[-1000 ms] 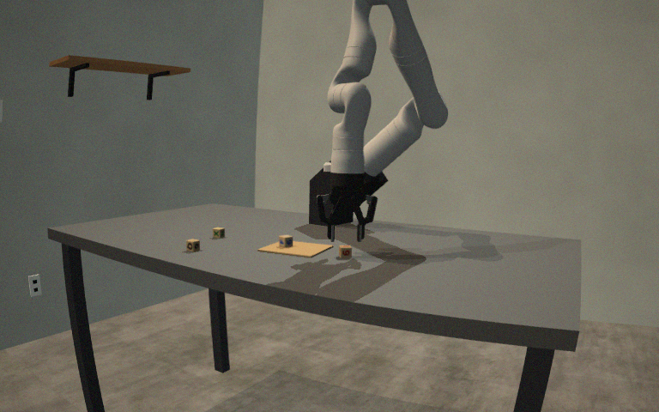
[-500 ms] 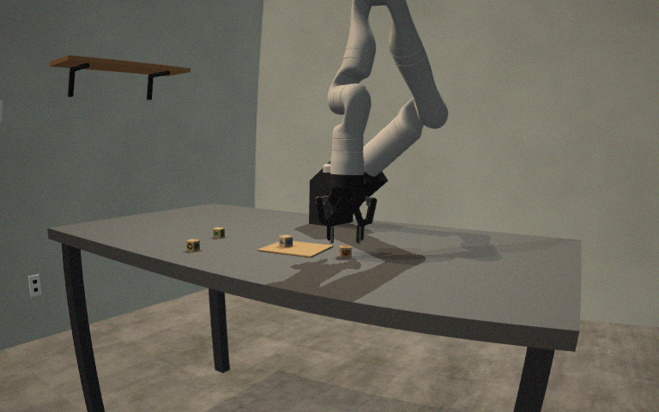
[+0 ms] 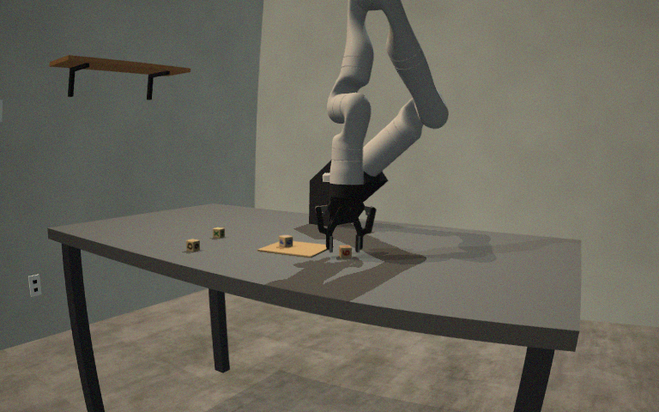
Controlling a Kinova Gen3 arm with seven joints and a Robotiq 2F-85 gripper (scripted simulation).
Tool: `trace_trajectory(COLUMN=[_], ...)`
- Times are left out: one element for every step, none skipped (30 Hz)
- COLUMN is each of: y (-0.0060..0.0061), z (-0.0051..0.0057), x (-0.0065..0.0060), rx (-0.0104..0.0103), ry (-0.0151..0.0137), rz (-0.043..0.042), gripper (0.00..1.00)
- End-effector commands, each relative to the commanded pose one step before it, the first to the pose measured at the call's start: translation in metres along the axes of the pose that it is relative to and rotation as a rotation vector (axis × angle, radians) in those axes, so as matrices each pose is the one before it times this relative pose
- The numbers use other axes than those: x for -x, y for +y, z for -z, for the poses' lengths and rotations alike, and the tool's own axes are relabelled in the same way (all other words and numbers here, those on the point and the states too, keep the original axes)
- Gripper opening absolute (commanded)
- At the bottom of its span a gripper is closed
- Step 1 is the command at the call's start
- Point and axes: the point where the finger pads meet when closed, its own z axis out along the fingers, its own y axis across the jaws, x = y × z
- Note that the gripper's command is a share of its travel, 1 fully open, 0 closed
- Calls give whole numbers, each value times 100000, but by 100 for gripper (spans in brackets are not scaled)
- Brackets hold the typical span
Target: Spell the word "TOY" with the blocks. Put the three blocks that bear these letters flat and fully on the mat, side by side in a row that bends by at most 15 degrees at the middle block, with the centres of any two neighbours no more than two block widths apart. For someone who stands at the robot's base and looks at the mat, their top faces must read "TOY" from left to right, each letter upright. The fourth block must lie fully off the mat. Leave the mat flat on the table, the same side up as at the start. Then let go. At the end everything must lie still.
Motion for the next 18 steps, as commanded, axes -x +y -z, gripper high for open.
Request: trace_trajectory(y=[267, 0, 0, 0, 0, 0, 0, 0, 0, 0, 0, 0, 0, 0, 0, 0, 0, 0], z=[-582, -76, -55, -36, -20, -8, 0, 0, -1, 0, 0, 0, 0, 0, 0, 0, 0, 0], x=[-92, 0, 0, 0, 0, 0, 0, 0, 0, 0, 0, 0, 0, 0, 0, 0, 0, 0], rx=[762, 0, 0, 0, 0, 0, 0, 0, 0, 0, 0, 0, 0, 0, 0, 0, 0, 0], ry=[335, 0, 0, 0, 0, 0, 0, 0, 0, 0, 0, 0, 0, 0, 0, 0, 0, 0], rz=[53, 0, 0, 0, 0, 0, 0, 0, 0, 0, 0, 0, 0, 0, 0, 0, 0, 0], gripper=[62, 62, 62, 62, 62, 62, 62, 62, 62, 62, 62, 62, 62, 62, 62, 62, 62, 62])
